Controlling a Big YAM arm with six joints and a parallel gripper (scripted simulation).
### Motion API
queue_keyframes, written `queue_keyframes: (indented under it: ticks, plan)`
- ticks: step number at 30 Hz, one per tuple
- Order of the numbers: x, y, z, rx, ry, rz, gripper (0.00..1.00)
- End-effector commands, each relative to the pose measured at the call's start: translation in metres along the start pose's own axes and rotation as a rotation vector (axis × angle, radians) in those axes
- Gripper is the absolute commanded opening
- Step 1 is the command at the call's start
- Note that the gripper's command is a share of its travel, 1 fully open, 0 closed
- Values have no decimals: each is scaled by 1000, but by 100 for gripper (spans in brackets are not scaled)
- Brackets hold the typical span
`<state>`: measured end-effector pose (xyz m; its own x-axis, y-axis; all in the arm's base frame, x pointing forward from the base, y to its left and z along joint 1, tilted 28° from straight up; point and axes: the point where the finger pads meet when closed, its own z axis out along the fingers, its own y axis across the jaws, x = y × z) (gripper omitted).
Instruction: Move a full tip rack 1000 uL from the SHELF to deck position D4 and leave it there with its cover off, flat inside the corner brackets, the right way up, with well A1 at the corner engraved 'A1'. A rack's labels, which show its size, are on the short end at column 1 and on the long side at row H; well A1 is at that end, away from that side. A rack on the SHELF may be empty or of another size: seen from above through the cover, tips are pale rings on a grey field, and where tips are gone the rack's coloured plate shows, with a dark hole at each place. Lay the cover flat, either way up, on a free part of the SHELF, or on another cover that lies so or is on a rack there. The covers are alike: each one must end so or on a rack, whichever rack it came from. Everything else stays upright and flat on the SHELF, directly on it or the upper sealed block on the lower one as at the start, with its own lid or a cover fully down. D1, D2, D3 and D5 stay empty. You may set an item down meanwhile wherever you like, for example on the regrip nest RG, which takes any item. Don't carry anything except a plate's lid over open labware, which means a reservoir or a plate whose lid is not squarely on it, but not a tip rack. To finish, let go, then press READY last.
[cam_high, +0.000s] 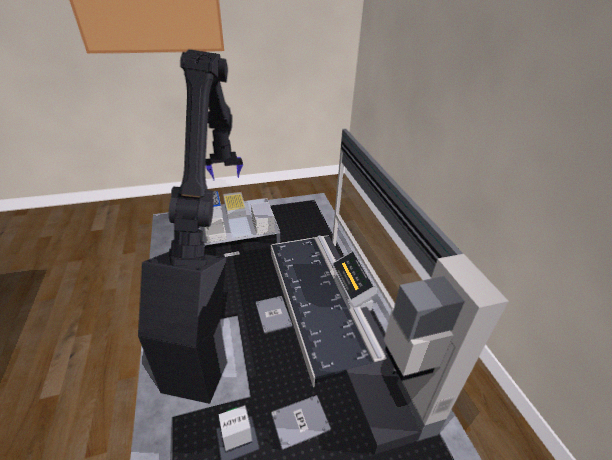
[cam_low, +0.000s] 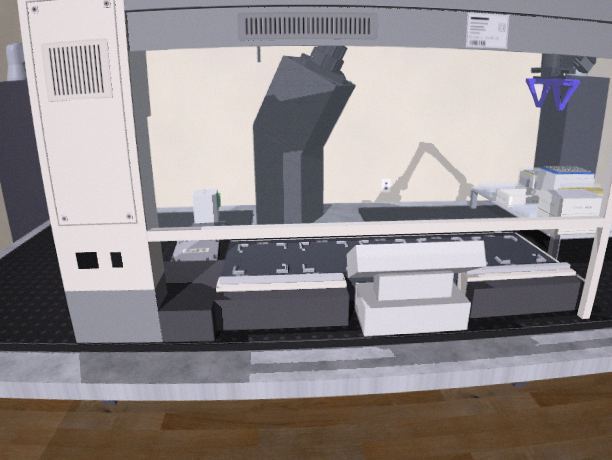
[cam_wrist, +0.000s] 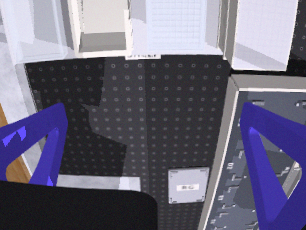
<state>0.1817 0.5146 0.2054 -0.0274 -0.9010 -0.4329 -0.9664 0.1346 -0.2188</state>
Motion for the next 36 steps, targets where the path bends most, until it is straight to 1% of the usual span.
queue_keyframes:
  ticks: [1, 5, 10, 13, 15, 16, 17, 18, 19, 20, 21, 22, 23, 24, 25, 30, 32, 36]
  plan:
    - [-20, -23, -24, 14, -44, -16, 100]
    - [-20, -43, -29, 17, -46, -17, 100]
    - [-16, -66, -23, 12, -26, -19, 100]
    - [-17, -82, -31, 17, -34, -19, 100]
    - [-17, -82, -31, 17, -34, -19, 100]
    - [-6, -83, -32, 12, -23, -20, 100]
    - [-18, -93, -37, 20, -40, -20, 100]
    - [-16, -97, -30, 15, -27, -20, 100]
    - [-16, -102, -31, 15, -27, -20, 100]
    - [-17, -106, -36, 19, -34, -20, 100]
    - [-19, -108, -48, 27, -53, -20, 100]
    - [-20, -108, -52, 31, -60, -19, 100]
    - [-20, -108, -51, 30, -59, -20, 100]
    - [2, -100, -38, 18, -32, -21, 100]
    - [5, -101, -38, 22, -40, -20, 100]
    - [30, -100, -36, 22, -38, -21, 100]
    - [30, -100, -36, 22, -38, -21, 100]
    - [50, -100, -35, 22, -37, -22, 100]
